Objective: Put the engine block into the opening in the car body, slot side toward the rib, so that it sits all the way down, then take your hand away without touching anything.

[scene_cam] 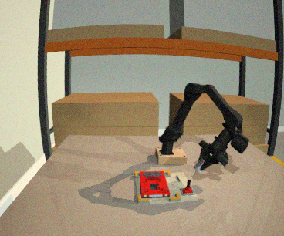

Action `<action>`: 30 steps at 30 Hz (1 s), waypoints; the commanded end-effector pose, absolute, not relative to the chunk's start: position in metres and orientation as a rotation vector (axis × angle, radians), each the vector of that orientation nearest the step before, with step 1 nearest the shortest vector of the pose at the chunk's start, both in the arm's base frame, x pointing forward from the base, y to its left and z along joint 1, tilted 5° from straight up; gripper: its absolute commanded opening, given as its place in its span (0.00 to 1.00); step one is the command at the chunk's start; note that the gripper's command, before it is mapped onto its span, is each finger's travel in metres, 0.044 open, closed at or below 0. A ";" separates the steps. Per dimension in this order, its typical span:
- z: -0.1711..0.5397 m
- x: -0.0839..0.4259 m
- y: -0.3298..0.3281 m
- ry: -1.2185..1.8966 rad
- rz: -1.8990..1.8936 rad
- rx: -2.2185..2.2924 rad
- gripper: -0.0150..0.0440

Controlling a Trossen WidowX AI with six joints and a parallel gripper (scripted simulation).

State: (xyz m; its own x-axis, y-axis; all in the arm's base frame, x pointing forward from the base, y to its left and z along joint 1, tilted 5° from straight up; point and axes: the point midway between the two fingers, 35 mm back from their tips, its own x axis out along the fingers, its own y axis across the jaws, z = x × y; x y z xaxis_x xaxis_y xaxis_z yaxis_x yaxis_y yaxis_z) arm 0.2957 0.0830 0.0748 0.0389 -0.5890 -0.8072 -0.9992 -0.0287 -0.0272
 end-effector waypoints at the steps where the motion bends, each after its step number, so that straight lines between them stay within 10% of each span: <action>1: 0.066 0.295 0.083 1.623 0.826 -1.690 0.25; 30: 0.018 0.296 0.088 1.623 0.827 -1.690 0.25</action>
State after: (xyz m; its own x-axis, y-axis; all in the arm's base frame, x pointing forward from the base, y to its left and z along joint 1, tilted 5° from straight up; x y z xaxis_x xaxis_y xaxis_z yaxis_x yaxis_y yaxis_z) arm 0.2972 0.0876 0.0258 0.0408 -0.5911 -0.8056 -0.9991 -0.0299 -0.0287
